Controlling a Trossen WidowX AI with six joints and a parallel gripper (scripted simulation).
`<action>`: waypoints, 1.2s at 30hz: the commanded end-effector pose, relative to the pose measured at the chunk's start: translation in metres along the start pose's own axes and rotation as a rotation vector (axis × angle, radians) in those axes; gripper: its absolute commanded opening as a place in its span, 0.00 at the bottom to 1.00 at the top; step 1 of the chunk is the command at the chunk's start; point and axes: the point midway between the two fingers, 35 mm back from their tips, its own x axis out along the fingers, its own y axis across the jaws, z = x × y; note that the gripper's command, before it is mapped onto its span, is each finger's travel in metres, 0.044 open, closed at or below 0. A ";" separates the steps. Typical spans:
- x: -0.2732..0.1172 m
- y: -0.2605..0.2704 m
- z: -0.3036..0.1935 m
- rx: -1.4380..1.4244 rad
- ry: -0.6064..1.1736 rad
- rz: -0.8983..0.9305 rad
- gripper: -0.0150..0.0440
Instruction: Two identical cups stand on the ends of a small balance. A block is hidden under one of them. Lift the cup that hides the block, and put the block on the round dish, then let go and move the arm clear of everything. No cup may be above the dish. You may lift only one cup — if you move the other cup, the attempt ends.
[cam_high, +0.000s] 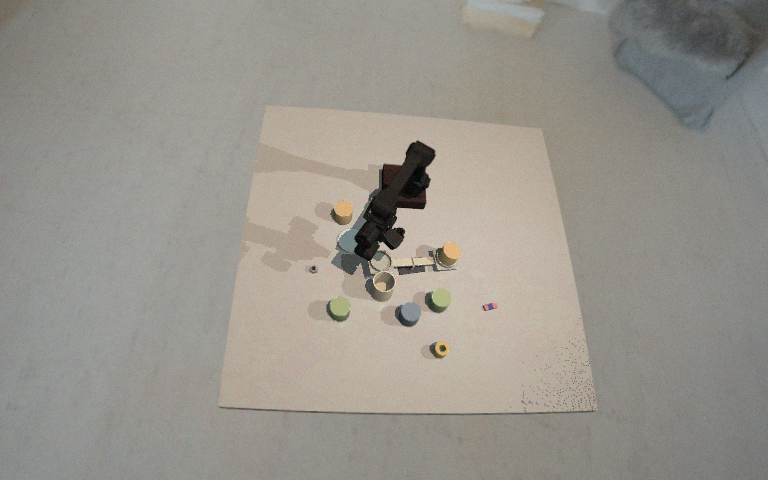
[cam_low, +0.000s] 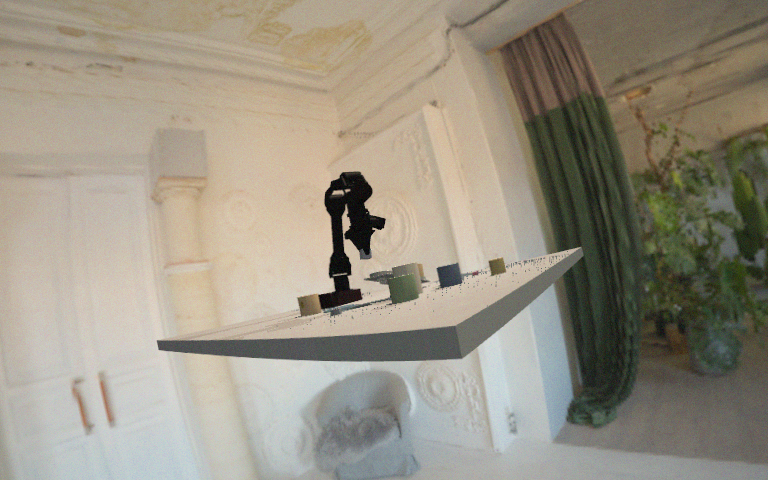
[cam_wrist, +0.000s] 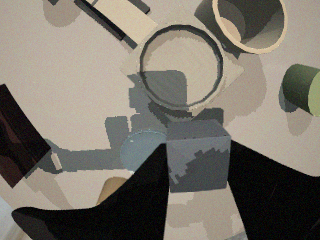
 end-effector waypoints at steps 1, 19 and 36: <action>0.009 0.003 -0.012 -0.004 -0.004 0.002 0.25; 0.047 0.024 -0.069 0.003 0.004 0.004 0.25; 0.078 0.052 -0.110 -0.009 0.006 0.007 0.25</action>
